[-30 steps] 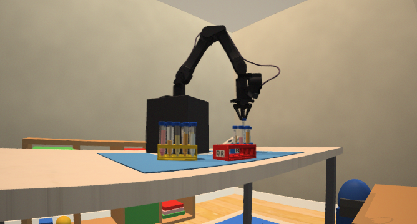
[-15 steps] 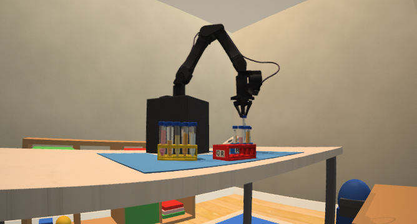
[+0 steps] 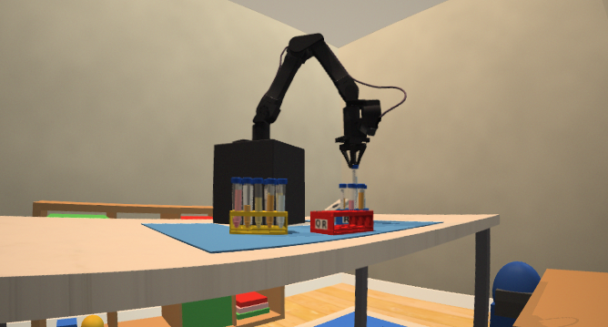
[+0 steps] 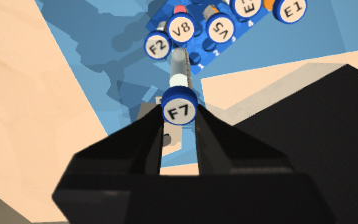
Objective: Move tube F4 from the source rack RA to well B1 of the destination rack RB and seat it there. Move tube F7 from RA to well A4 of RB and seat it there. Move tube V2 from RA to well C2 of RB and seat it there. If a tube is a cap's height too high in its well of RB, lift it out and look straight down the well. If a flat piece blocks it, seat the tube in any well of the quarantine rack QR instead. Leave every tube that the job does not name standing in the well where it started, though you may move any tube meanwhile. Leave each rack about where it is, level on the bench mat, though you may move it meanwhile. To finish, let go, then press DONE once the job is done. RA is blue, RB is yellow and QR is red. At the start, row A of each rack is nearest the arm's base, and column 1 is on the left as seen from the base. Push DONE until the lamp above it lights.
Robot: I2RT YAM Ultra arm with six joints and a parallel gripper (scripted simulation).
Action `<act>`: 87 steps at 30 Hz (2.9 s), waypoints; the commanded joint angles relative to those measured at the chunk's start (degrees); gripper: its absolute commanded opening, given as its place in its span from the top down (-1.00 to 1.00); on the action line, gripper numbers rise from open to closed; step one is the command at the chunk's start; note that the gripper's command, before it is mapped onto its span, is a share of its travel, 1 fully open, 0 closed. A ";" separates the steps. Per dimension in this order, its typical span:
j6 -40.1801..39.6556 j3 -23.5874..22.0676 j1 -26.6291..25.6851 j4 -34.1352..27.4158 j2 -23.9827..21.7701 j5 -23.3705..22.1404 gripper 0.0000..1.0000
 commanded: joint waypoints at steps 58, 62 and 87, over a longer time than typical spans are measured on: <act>-9.51 -16.01 -9.88 3.98 -12.64 0.35 1.00; -12.47 -16.01 -12.85 3.82 -12.72 0.46 1.00; -29.51 -10.95 -29.89 1.75 -9.01 0.24 1.00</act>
